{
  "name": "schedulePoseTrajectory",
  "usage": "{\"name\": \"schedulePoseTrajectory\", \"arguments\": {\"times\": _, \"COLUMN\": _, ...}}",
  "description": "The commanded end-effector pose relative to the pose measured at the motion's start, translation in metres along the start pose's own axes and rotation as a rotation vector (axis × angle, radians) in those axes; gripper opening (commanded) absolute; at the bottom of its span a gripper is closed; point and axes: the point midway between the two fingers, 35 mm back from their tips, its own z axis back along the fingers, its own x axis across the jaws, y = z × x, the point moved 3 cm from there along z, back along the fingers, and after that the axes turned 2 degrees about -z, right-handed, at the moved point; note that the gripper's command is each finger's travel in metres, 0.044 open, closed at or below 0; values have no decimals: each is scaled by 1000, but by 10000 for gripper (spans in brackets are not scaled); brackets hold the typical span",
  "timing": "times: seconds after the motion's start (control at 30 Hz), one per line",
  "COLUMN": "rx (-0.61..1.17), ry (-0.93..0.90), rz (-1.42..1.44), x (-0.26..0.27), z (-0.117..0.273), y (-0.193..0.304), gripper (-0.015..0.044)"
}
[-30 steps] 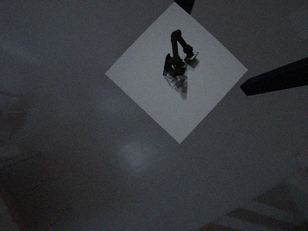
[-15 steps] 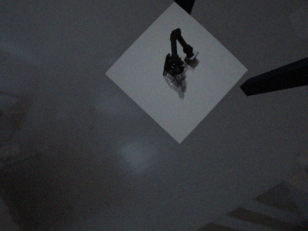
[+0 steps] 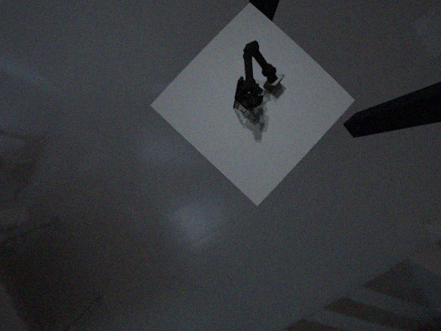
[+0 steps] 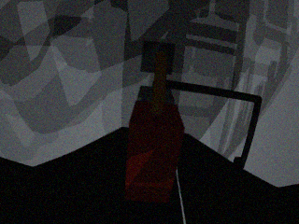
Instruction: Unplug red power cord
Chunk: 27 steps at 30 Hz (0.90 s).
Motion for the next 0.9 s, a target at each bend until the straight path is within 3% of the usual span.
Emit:
{"name": "schedulePoseTrajectory", "arguments": {"times": 0.0, "rx": 0, "ry": 0, "rz": 0, "x": 0, "z": 0, "y": 0, "gripper": 35}}
{"name": "schedulePoseTrajectory", "arguments": {"times": 0.2, "rx": 0, "ry": 0, "rz": 0, "x": 0, "z": 0, "y": 0, "gripper": 0}}
{"name": "schedulePoseTrajectory", "arguments": {"times": 0.87, "rx": -3, "ry": 2, "rz": 2, "x": -1, "z": 2, "y": -30, "gripper": 0}}
